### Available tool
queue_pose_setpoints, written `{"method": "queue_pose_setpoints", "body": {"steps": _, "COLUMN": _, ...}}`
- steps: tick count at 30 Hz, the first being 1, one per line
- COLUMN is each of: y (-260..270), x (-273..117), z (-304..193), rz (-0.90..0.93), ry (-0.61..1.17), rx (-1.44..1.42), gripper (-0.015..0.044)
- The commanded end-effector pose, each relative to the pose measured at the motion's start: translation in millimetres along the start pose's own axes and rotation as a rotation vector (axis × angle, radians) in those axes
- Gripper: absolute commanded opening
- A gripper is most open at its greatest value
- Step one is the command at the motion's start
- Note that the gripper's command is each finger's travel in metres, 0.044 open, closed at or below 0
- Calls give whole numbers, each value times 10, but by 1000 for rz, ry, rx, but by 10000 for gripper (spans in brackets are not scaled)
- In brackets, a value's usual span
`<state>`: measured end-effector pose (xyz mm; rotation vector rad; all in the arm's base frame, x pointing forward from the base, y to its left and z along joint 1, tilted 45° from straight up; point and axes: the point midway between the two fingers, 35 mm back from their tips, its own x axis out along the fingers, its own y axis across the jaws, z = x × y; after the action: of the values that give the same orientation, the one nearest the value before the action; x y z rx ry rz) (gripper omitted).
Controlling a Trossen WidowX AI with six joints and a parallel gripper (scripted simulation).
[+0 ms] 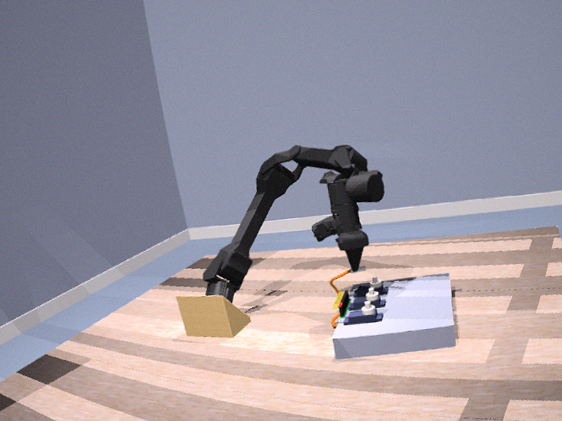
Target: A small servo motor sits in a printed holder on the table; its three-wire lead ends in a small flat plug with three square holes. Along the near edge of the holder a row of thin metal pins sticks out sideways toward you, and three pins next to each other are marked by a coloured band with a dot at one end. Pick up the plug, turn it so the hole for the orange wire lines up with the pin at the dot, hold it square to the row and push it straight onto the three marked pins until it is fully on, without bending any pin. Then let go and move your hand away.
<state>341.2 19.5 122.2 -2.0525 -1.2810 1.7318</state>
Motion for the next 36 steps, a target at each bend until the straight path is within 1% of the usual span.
{"method": "queue_pose_setpoints", "body": {"steps": 1, "y": 252, "x": -8, "z": 277, "rz": 6, "ry": -5, "rx": 63, "gripper": 0}}
{"method": "queue_pose_setpoints", "body": {"steps": 9, "y": 578, "x": 7, "z": 797, "rz": 2, "ry": -7, "rx": 170, "gripper": 0}}
{"method": "queue_pose_setpoints", "body": {"steps": 17, "y": 756, "x": 55, "z": 1291, "rz": -15, "ry": -5, "rx": 263, "gripper": 0}}
{"method": "queue_pose_setpoints", "body": {"steps": 23, "y": 760, "x": 107, "z": 1300, "rz": -16, "ry": -4, "rx": 265, "gripper": 0}}
{"method": "queue_pose_setpoints", "body": {"steps": 31, "y": 750, "x": 446, "z": 1301, "rz": -17, "ry": -4, "rx": 265, "gripper": 0}}
{"method": "queue_pose_setpoints", "body": {"steps": 36, "y": 752, "x": 454, "z": 1295, "rz": -17, "ry": -4, "rx": 265, "gripper": 0}}
